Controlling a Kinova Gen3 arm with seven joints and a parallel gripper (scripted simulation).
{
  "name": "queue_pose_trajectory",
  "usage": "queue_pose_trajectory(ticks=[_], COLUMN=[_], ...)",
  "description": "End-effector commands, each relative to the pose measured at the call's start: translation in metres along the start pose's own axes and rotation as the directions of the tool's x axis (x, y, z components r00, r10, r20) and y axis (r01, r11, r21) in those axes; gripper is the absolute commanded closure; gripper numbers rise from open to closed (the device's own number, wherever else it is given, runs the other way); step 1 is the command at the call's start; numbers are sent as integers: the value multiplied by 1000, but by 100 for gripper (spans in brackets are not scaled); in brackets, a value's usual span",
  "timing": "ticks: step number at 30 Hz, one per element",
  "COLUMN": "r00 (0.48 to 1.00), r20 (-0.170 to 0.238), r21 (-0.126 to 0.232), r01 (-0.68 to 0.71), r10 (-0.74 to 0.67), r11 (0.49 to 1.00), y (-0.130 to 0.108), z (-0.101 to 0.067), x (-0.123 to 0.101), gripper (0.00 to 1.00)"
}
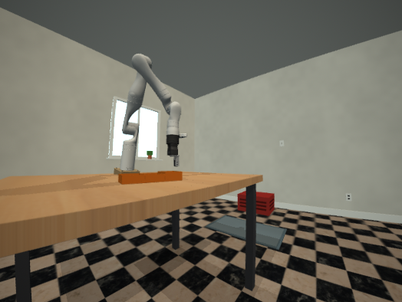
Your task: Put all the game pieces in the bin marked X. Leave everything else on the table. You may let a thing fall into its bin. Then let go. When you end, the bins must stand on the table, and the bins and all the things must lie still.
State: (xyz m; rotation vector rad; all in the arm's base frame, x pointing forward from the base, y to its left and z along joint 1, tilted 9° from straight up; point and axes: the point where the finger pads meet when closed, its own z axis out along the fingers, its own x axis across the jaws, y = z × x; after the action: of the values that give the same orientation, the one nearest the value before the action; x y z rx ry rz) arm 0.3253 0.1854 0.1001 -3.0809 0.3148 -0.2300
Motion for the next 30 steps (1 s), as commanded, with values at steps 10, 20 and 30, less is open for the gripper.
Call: queue_pose_trajectory(ticks=[10,20,30], r00=[1000,1000,1000], r20=[-2,-2,4], r21=[0,0,-4], r01=[-2,-2,-3], r10=[2,2,3], r11=[1000,1000,1000], y=[0,0,24], z=[-1,-1,-1], x=[1,1,36], gripper=[66,66,66])
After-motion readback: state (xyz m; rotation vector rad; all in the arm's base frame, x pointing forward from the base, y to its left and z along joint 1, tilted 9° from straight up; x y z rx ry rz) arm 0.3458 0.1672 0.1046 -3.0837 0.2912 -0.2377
